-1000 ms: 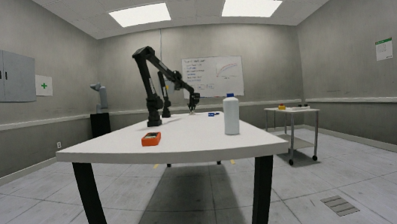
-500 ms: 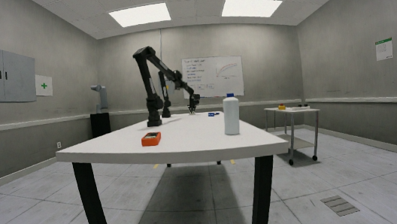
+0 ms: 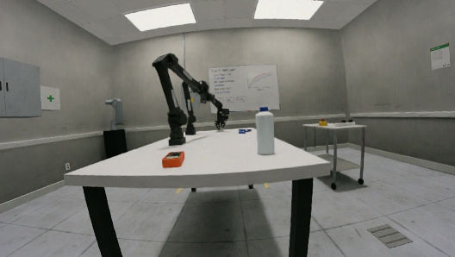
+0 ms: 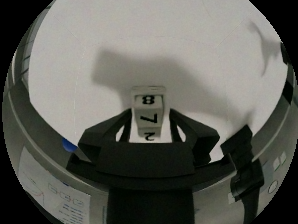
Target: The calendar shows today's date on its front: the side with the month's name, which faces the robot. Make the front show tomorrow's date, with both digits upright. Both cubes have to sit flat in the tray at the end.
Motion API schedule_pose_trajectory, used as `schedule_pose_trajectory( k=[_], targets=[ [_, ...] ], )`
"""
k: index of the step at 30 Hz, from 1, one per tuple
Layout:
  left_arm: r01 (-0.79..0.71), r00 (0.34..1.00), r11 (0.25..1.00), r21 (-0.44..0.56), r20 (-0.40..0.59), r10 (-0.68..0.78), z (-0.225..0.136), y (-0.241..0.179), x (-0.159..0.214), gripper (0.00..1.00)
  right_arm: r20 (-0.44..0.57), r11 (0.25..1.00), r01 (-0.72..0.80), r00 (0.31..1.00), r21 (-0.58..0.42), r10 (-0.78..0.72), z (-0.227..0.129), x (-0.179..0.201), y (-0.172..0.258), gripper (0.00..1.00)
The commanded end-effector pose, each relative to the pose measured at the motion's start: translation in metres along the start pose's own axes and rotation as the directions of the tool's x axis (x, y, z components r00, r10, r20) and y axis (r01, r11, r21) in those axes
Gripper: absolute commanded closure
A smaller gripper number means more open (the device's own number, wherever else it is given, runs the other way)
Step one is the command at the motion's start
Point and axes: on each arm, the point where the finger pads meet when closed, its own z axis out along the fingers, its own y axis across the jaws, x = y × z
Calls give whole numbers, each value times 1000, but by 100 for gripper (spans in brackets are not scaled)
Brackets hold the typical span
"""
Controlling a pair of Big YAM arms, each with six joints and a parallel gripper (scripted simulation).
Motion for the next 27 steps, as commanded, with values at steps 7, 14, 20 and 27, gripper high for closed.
schedule_pose_trajectory(
  k=[7, 14, 20, 27],
  targets=[
    [-15, 999, 997, -81, 40, 18, -32, 11, -21, 45, -5, 1000, 14, 1000, 3, -14, 10, -5, -4, 0],
    [-8, 999, 996, -90, 43, 12, -62, 29, -17, 35, -71, 1000, 17, 997, -2, -17, 18, 45, -3, 0],
    [-2, 999, 995, -100, 46, 7, -99, 28, -16, 35, -59, 1000, 19, 998, -3, -19, 20, 44, -2, 0],
    [-33, 995, 995, -91, 93, 42, -122, 19, -6, 35, 13, 1000, -7, 1000, 5, 7, 8, 39, -6, 0]
  ],
)
